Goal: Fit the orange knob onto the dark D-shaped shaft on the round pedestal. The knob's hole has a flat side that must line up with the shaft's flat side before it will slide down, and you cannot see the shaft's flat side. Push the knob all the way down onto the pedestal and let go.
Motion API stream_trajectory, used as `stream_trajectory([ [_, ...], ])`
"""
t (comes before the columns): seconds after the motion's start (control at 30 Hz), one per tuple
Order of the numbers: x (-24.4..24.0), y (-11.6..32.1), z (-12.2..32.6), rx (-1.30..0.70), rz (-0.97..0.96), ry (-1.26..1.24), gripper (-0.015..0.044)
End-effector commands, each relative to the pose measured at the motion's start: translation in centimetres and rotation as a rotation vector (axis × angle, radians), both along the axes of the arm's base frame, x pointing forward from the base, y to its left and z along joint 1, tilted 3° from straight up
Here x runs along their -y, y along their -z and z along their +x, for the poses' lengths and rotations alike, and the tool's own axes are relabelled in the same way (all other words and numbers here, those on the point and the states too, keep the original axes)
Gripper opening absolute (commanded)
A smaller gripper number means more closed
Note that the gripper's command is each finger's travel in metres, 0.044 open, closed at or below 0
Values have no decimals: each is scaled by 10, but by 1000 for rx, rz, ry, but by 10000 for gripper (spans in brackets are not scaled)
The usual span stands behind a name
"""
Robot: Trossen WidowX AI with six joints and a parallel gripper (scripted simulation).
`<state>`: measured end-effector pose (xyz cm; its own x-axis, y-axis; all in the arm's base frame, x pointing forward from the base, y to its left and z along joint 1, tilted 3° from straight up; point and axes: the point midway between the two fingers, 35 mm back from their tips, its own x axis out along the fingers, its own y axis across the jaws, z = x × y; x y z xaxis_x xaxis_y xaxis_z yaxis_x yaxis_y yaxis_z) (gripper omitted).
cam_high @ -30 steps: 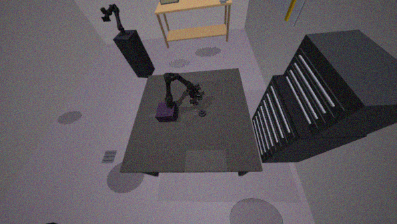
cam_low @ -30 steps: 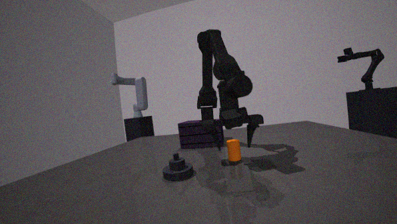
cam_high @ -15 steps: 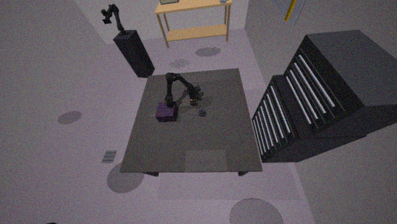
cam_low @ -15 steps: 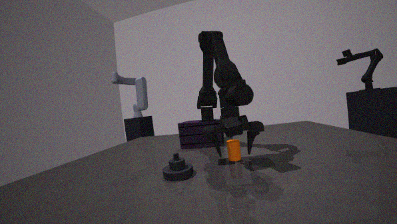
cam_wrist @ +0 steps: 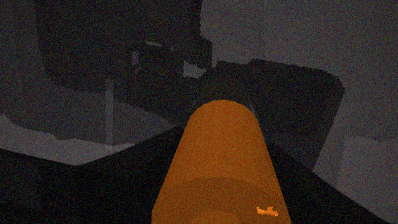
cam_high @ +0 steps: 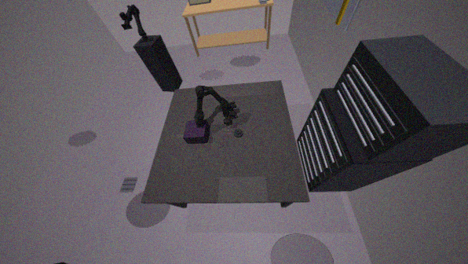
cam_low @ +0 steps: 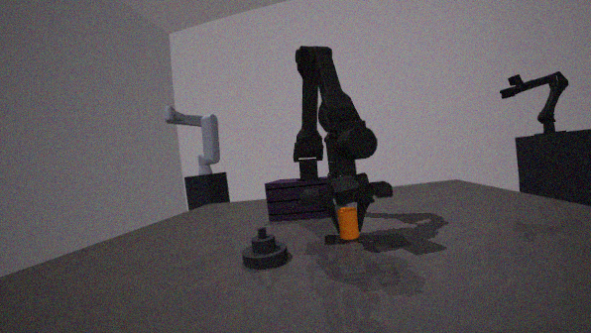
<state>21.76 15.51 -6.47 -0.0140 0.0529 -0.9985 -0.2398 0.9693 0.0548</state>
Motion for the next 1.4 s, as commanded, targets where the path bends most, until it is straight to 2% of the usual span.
stream_trajectory([
  [0.0,0,1,-1,-2,0,4,111],
  [0.13,4,-8,1,2,22,11,6],
  [0.17,4,-12,2,2,22,11,0],
  [0.37,2,-39,7,3,22,10,0],
  [0.83,7,-139,3,0,0,4,0],
  [1.37,19,-134,25,1,-1,5,0],
])
